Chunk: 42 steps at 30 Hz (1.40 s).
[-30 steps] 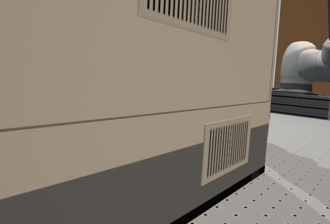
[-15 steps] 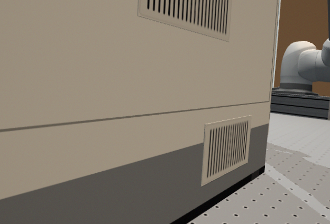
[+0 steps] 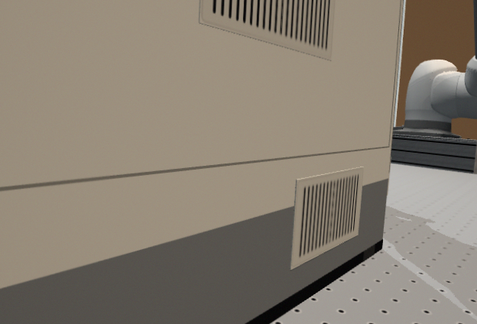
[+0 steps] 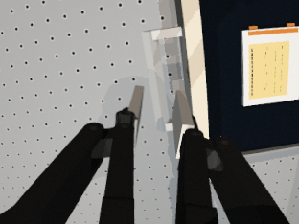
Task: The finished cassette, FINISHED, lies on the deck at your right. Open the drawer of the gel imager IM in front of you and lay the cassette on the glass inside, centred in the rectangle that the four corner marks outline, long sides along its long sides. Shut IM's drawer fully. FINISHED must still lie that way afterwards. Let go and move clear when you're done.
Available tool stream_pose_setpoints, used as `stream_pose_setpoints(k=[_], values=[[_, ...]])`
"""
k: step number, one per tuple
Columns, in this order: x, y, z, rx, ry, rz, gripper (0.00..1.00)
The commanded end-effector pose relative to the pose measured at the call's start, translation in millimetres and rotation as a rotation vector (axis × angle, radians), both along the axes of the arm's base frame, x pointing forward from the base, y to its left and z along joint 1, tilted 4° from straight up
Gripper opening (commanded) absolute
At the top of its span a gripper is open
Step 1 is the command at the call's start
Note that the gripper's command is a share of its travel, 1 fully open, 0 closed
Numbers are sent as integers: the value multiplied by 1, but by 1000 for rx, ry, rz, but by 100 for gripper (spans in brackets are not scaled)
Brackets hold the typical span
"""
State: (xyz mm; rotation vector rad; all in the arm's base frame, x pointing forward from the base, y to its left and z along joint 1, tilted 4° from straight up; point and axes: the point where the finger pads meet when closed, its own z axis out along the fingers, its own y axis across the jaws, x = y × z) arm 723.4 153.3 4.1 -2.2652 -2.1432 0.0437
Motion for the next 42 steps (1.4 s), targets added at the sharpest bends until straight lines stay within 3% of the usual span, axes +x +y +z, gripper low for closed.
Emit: stream_pose_setpoints(k=[1, 6, 18, 42], values=[[0, 0, 0, -1, 11, 112, 27], [0, 0, 0, -8, 25, 256, 27], [0, 0, 0, -8, 25, 256, 27], [-2, -1, -26, -8, 25, 256, 27]])
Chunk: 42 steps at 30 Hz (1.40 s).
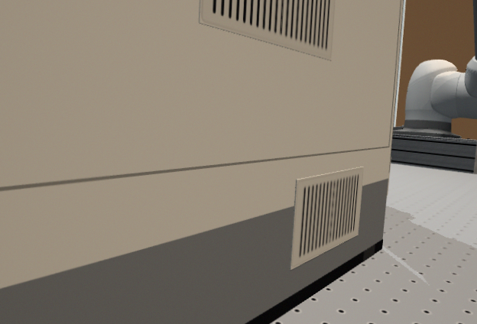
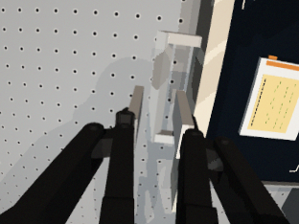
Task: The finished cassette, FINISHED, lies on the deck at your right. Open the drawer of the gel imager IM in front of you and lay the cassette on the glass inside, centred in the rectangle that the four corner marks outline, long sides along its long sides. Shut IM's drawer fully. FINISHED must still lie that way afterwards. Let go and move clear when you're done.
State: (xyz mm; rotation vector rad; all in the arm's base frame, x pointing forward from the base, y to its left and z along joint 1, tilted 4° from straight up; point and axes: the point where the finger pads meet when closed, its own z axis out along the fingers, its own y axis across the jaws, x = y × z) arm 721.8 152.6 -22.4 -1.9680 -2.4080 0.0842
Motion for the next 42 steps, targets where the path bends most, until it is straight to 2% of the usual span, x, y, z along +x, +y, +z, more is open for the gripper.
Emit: stream_pose_setpoints(k=[1, 32, 42], values=[[0, 0, -1, 0, 0, 0, 27], [-2, -1, -40, 0, 0, 0, 27], [-2, -1, -43, 0, 0, 0, 27]])
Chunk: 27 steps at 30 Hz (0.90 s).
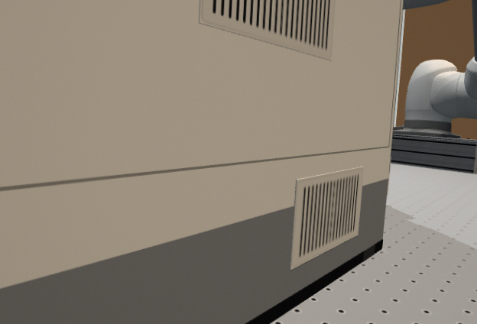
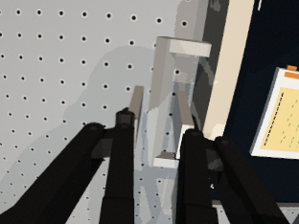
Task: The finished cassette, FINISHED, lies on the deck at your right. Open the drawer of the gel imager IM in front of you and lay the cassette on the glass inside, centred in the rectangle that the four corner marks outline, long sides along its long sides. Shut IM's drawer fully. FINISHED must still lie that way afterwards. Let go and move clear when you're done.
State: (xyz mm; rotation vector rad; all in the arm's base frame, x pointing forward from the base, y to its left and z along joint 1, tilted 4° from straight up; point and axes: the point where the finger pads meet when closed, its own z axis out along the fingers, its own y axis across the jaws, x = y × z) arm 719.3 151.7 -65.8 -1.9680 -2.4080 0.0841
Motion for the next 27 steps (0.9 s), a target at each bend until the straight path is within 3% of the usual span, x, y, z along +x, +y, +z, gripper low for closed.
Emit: stream_pose_setpoints(k=[1, 2, 3, 27], values=[[0, 0, 0, 0, 0, 0, 27], [0, 0, 0, 0, 0, 0, 27], [0, 0, 0, 0, 0, 0, 10], [0, 0, 0, 0, 0, 0, 10]])
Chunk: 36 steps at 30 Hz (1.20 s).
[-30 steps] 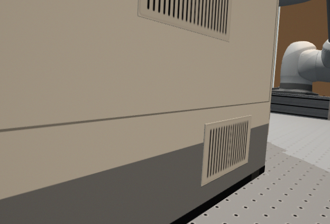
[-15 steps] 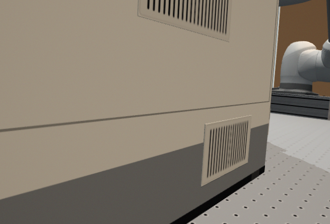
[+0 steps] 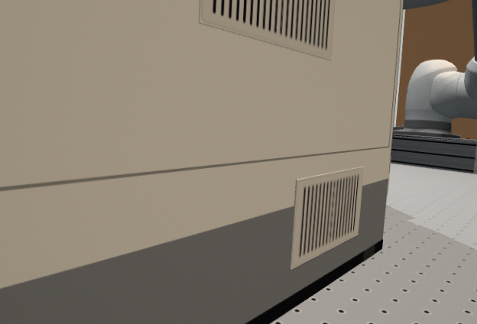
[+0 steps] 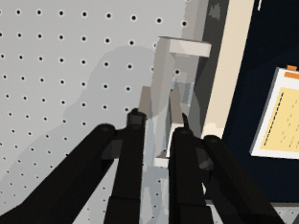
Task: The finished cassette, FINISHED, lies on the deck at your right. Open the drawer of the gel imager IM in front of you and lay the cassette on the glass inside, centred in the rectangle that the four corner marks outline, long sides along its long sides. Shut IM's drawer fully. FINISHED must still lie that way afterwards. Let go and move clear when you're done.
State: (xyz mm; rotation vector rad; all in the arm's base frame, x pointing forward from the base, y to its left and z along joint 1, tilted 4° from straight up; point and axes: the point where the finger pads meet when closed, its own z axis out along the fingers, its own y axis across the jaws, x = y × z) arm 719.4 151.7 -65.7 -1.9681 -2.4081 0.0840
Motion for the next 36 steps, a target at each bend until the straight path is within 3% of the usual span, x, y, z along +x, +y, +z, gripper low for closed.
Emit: stream_pose_setpoints(k=[1, 36], values=[[0, 0, 0, 0, 0, 0, 10], [36, 7, -2, 5, -21, 0, 10]])
